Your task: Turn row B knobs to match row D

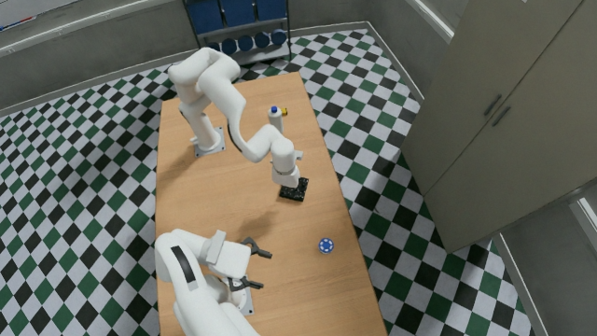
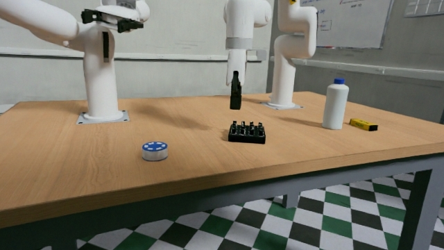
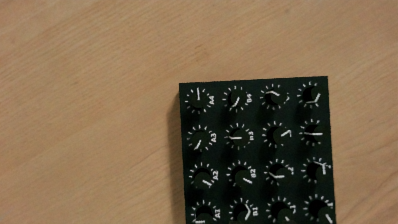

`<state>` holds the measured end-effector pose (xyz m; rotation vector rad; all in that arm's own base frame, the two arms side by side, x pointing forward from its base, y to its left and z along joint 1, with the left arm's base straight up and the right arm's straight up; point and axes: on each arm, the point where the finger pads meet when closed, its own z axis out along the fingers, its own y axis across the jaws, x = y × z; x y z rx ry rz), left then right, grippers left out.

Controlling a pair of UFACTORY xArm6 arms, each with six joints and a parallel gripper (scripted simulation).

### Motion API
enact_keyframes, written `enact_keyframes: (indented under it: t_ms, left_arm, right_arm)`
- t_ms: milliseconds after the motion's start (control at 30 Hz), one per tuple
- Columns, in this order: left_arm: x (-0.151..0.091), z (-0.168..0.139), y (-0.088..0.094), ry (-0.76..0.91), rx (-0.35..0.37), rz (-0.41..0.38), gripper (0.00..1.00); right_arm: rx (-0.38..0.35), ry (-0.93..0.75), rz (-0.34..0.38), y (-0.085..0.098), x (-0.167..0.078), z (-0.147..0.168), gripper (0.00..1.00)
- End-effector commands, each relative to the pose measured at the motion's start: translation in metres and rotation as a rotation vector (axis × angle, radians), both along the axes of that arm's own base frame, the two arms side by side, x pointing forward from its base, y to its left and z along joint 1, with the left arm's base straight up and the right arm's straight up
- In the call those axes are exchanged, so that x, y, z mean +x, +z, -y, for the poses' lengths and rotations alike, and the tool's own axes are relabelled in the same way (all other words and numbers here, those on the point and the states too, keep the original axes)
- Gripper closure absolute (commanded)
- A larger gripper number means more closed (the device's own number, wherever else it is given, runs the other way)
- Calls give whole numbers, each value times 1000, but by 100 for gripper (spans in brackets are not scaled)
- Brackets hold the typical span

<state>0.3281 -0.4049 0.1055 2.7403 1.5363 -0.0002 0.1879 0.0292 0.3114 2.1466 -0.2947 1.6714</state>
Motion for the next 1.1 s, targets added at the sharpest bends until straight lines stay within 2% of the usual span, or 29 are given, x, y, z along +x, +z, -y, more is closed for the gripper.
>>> enact_keyframes:
  t_ms: [0,633,1067]
  left_arm:
    - [1,1,0,0,-4,3,79]
    - [1,1,-15,0,-4,3,79]
    - [1,2,-32,0,-4,3,79]
  right_arm:
    - [2,0,-1,1,0,0,0]
    - [2,0,-1,1,0,0,0]
    - [2,0,-1,1,0,0,0]
